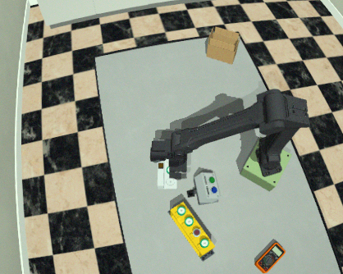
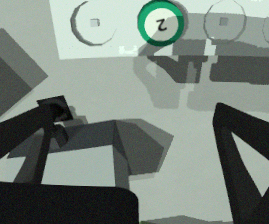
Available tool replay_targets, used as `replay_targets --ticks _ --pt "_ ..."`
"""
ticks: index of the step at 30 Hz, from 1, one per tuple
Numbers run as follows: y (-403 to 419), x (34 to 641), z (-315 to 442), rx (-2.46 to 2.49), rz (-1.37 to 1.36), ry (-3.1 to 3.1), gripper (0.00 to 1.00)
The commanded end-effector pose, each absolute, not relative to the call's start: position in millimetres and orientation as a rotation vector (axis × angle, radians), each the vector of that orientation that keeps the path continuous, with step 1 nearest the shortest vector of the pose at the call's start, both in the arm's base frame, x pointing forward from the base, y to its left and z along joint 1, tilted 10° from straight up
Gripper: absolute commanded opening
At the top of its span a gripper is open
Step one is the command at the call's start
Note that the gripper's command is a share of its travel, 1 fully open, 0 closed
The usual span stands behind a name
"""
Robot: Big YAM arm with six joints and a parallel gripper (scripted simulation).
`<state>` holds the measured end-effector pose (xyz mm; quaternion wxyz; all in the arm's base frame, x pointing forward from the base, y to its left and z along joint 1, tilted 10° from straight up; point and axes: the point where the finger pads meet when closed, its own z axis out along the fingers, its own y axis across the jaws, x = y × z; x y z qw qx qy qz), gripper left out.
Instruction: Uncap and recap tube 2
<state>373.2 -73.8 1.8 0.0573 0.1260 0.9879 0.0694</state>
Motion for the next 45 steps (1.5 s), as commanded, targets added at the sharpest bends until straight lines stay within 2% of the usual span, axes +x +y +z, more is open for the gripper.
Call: replay_targets --ticks 1,11,14,15,45 --pt "-98 408 6 0.345 0.204 2.98 1.0" --pt "-152 465 1 0.345 0.201 2.979 1.0" --pt "-140 468 1 0.307 0.204 2.985 1.0" --pt "-132 448 -10 0.315 0.22 3.021 1.0" --pt "-144 461 3 0.341 0.197 2.973 1.0"
